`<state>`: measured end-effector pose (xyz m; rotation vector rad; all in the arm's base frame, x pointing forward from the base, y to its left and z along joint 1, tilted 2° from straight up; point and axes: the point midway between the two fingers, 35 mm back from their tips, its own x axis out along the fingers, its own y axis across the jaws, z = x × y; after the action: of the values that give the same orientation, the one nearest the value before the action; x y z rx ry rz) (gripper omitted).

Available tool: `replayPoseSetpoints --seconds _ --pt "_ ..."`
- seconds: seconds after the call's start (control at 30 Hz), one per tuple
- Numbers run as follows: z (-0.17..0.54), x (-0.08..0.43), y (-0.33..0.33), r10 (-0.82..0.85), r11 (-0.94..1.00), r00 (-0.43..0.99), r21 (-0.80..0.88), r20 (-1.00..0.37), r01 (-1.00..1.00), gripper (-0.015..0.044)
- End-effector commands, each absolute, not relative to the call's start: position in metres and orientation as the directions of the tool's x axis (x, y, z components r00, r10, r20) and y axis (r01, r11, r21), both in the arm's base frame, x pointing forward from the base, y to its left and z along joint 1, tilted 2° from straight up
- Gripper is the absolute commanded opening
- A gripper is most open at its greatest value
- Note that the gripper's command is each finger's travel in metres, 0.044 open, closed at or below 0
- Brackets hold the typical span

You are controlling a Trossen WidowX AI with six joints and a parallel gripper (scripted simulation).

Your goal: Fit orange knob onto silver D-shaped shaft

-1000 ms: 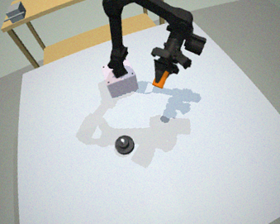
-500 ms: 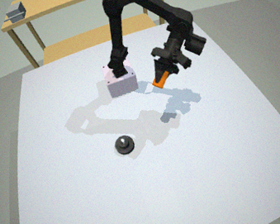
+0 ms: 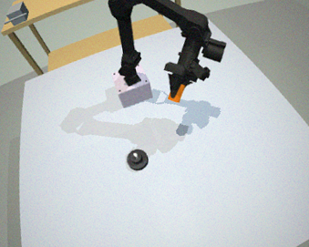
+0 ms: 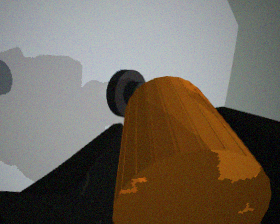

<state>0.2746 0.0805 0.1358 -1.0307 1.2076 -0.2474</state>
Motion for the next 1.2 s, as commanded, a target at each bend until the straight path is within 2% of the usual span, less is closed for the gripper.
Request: replayPoseSetpoints --seconds 0.0,0.57,1.0,1.17 --pt "0.130 0.276 0.078 -0.594 0.608 0.362 -0.696 -0.718 -0.382 0.0000" --pt "0.096 0.283 0.068 -0.280 0.801 0.168 -0.327 -0.945 -0.501 0.0000" --pt "0.070 0.288 0.059 -0.011 0.848 0.001 -0.010 -1.000 -0.530 0.0000" --pt "0.056 0.291 0.060 -0.010 0.848 0.000 -0.009 -1.000 -0.530 0.0000"
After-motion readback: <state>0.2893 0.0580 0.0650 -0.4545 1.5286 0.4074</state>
